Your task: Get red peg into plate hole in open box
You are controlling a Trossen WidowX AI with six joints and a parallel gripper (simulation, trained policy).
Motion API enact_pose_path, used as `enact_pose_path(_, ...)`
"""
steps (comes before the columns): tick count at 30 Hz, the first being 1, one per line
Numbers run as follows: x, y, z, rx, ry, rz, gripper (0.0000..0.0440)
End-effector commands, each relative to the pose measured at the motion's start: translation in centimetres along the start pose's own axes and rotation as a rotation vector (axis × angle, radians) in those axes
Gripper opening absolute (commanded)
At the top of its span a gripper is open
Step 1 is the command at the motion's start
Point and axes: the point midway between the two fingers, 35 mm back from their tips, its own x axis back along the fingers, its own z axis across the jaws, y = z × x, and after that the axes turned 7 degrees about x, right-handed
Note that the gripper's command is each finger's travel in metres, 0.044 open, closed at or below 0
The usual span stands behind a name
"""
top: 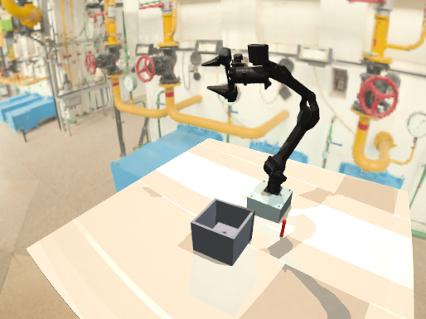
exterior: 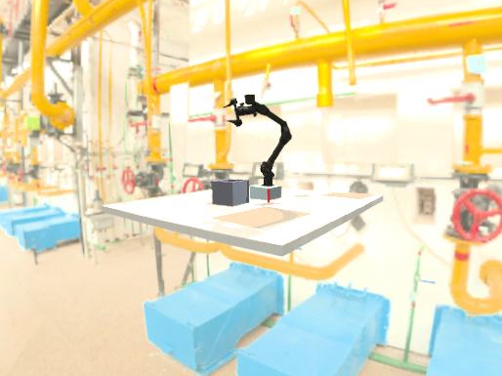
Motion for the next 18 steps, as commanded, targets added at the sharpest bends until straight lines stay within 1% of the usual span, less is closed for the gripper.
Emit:
enact_pose_path(1, 0.2, -1.5, 0.1, -0.046, 0.01, 0.062, 0.044)
enact_pose_path(9, 1.4, -5.4, 0.4, -0.169, 0.024, 0.228, 0.044)
enact_pose_path(18, 3.2, -9.8, 0.3, -0.284, 0.0, 0.419, 0.044)
